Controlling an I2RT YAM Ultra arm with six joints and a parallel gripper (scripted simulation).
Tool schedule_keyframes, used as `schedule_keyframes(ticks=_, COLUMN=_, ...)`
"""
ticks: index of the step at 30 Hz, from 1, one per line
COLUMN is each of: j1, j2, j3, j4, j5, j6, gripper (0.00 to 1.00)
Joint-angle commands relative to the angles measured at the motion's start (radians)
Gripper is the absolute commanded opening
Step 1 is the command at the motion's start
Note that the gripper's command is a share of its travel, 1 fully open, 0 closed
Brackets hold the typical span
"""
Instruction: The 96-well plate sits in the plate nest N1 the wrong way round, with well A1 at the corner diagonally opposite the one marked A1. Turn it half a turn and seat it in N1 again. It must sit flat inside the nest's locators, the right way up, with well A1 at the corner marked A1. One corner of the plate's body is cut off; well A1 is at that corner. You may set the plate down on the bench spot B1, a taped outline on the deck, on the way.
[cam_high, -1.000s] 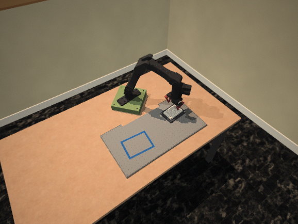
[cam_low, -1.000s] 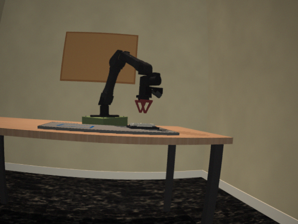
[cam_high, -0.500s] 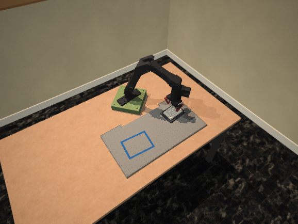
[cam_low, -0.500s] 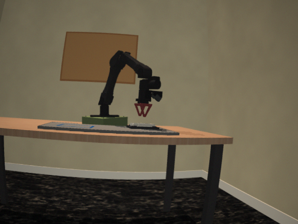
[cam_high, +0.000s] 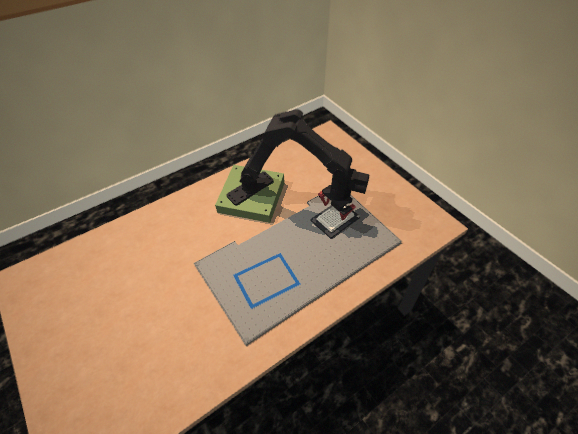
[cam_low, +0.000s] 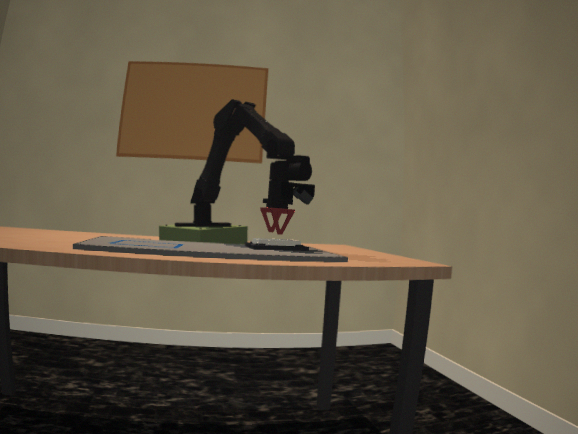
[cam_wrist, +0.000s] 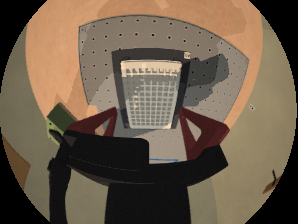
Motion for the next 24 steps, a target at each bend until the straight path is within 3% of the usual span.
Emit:
schedule_keyframes(ticks=1, j1=-0.001, j2=-0.004, j3=-0.002, j4=0.031, j5=-0.004, j6=-0.001, gripper=1.00)
schedule_keyframes(ticks=24, j1=-0.006, j2=0.045, j3=-0.054, j4=0.132, j5=-0.004, j6=-0.007, gripper=1.00)
